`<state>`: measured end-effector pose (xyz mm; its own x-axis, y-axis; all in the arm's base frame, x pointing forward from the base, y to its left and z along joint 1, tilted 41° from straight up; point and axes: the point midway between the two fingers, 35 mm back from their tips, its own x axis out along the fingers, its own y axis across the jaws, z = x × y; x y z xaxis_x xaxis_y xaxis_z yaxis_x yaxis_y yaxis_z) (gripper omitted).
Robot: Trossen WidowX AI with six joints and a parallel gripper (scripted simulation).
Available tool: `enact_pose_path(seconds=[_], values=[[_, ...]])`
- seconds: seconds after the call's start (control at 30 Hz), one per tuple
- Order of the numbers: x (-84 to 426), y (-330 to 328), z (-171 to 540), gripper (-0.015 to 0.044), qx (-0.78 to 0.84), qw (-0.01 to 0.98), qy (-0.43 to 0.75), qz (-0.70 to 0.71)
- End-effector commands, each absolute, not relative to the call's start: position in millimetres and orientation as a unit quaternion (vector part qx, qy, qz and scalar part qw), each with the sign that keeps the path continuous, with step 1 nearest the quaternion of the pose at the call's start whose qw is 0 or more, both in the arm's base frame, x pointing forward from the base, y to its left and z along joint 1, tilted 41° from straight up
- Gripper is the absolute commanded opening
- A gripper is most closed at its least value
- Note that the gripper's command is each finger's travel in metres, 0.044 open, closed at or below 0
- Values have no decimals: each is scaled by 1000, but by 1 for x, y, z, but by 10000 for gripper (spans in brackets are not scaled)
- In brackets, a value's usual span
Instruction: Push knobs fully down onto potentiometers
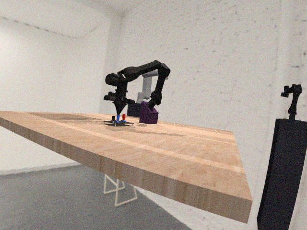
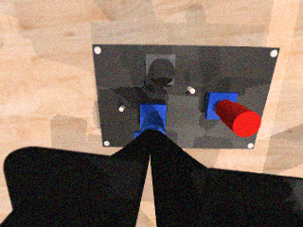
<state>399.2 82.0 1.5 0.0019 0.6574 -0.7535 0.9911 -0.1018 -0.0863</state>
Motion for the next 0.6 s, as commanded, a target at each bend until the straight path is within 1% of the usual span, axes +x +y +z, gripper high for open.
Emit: enact_pose_path(seconds=[0.0,0.57], values=[[400,98,-11,0,652,254,634,-328],[401,83,6,0,652,254,634,-329]])
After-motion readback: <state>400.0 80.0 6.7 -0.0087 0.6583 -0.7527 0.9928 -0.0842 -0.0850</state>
